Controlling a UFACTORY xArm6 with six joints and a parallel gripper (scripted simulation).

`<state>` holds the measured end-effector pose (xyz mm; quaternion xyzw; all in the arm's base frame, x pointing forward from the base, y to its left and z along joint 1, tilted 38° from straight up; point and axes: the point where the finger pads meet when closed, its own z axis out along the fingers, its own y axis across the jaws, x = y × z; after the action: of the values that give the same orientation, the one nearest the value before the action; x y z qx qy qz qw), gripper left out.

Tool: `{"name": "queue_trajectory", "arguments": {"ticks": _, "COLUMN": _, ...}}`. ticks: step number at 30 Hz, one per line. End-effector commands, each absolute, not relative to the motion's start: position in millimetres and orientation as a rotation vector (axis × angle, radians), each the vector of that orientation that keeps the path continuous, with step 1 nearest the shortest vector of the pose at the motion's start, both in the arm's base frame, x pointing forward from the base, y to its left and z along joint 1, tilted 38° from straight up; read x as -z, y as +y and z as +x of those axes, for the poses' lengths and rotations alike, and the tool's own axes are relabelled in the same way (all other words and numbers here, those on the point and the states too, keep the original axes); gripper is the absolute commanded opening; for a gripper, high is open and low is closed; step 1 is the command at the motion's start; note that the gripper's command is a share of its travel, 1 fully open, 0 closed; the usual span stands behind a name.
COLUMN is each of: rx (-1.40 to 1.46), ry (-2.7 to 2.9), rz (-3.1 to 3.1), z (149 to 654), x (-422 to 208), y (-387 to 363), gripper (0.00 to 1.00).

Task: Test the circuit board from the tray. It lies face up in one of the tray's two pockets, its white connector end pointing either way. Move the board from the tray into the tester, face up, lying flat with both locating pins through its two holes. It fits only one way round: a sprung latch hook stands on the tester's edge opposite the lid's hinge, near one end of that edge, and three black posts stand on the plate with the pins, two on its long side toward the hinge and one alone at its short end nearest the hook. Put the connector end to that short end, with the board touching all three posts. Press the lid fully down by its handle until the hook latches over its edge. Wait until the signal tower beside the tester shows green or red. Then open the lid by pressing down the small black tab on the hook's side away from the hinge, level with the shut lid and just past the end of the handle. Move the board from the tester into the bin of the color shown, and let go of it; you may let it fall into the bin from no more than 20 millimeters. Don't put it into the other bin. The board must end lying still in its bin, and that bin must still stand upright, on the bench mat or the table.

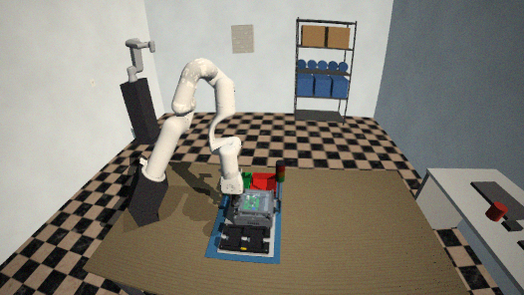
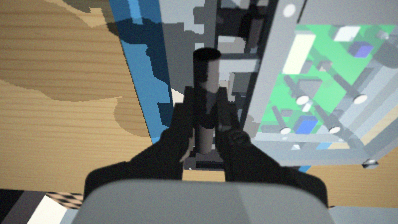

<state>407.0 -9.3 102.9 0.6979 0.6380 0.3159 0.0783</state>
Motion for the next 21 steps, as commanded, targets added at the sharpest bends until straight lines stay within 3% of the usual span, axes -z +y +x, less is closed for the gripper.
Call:
{"name": "queue_trajectory", "arguments": {"ticks": 1, "rx": -0.949, "ry": 1.908, "rz": 2.087, "z": 409.5, "x": -101.6, "y": -8.6, "gripper": 0.00}}
{"name": "queue_trajectory", "arguments": {"ticks": 21, "rx": -0.948, "ry": 1.908, "rz": 2.087, "z": 413.3, "x": -95.2, "y": -6.3, "gripper": 0.00}}
